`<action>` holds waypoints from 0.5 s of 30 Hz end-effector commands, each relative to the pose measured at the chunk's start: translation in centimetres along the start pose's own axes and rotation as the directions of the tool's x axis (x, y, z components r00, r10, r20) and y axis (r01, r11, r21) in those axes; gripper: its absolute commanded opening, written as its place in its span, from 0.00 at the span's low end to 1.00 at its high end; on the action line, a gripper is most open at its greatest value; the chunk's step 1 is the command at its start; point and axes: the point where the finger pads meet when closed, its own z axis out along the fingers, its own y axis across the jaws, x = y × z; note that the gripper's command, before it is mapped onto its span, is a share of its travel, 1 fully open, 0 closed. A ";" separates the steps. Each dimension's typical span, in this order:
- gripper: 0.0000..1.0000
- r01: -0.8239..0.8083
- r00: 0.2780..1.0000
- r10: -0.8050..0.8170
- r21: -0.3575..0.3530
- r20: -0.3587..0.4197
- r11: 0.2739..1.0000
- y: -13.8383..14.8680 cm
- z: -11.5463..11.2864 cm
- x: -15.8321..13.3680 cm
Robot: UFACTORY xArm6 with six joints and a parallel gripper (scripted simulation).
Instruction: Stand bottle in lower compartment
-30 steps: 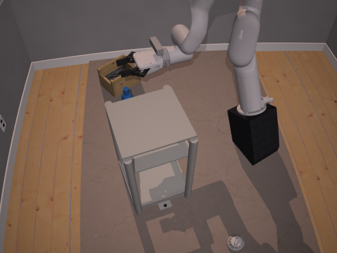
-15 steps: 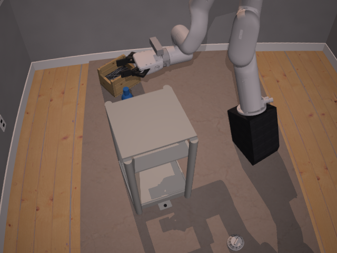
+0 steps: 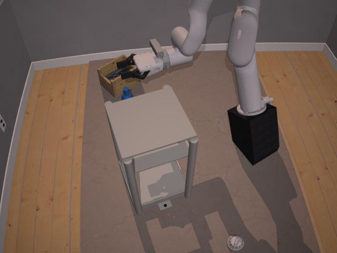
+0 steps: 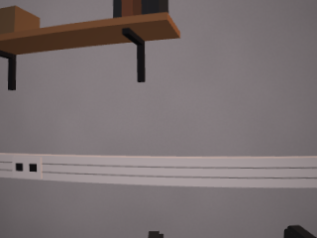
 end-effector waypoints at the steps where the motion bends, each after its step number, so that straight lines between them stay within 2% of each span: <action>1: 0.70 0.001 1.000 -0.001 0.000 -0.003 1.000 0.1 0.1 -0.5; 15: 0.70 0.001 1.000 -0.001 0.000 -0.003 1.000 0.1 0.1 -2.7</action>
